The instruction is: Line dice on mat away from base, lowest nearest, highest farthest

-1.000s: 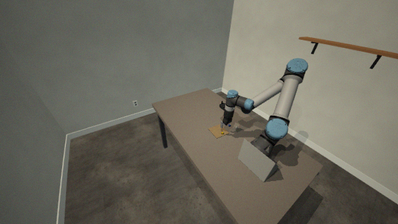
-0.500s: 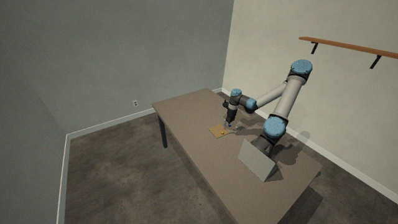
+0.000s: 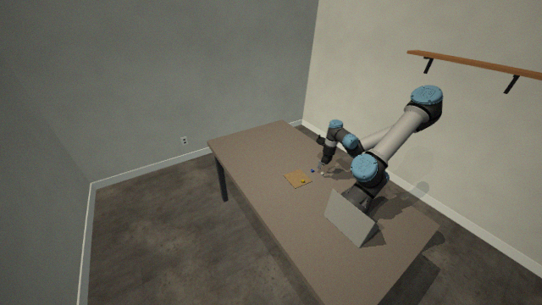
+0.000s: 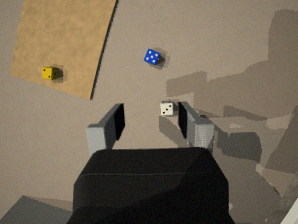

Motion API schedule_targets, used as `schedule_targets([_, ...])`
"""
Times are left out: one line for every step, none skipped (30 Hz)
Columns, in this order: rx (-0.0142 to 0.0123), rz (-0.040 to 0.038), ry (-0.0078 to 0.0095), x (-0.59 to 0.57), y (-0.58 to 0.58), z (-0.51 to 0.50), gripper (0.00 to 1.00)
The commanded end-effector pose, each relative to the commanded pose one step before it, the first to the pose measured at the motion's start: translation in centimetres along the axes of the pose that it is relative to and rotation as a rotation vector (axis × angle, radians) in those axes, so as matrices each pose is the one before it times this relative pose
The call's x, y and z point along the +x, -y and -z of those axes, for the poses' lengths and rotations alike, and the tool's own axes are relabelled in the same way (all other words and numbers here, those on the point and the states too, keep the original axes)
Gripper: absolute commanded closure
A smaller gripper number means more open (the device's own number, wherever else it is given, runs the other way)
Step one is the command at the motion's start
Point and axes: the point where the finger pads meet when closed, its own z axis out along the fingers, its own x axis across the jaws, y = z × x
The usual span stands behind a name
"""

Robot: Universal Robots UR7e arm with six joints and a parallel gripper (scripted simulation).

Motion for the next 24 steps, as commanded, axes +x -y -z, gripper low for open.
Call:
schedule_targets([-0.00227, 0.02258, -0.00762, 1.498, -0.979, -0.18, 0.0])
schedule_targets([-0.0004, 0.00248, -0.00092, 0.158, -0.118, -0.022, 0.0])
schedule_targets([-0.00027, 0.00161, -0.00061, 0.102, -0.077, -0.015, 0.0])
schedule_targets([-0.00015, 0.00088, -0.00033, 0.056, -0.043, -0.008, 0.0])
schedule_targets([-0.00006, 0.00035, -0.00013, 0.022, -0.017, -0.003, 0.0])
schedule_targets([-0.00001, 0.00005, -0.00002, 0.003, -0.003, 0.0, 0.0])
schedule_targets([0.0, 0.0, 0.0, 0.0, 0.0, 0.0, 0.36])
schedule_targets([0.0, 0.0, 0.0, 0.0, 0.0, 0.0, 0.36])
schedule_targets([0.0, 0.0, 0.0, 0.0, 0.0, 0.0, 0.36])
schedule_targets([0.0, 0.0, 0.0, 0.0, 0.0, 0.0, 0.36])
schedule_targets([0.0, 0.0, 0.0, 0.0, 0.0, 0.0, 0.36])
schedule_targets([0.0, 0.0, 0.0, 0.0, 0.0, 0.0, 0.36])
schedule_targets([0.0, 0.0, 0.0, 0.0, 0.0, 0.0, 0.36])
schedule_targets([0.0, 0.0, 0.0, 0.0, 0.0, 0.0, 0.36])
schedule_targets([0.0, 0.0, 0.0, 0.0, 0.0, 0.0, 0.36])
schedule_targets([0.0, 0.0, 0.0, 0.0, 0.0, 0.0, 0.36])
schedule_targets([0.0, 0.0, 0.0, 0.0, 0.0, 0.0, 0.36])
schedule_targets([0.0, 0.0, 0.0, 0.0, 0.0, 0.0, 0.36])
schedule_targets([0.0, 0.0, 0.0, 0.0, 0.0, 0.0, 0.36])
schedule_targets([0.0, 0.0, 0.0, 0.0, 0.0, 0.0, 0.36])
schedule_targets([0.0, 0.0, 0.0, 0.0, 0.0, 0.0, 0.36])
schedule_targets([0.0, 0.0, 0.0, 0.0, 0.0, 0.0, 0.36])
schedule_targets([0.0, 0.0, 0.0, 0.0, 0.0, 0.0, 0.36])
schedule_targets([0.0, 0.0, 0.0, 0.0, 0.0, 0.0, 0.36])
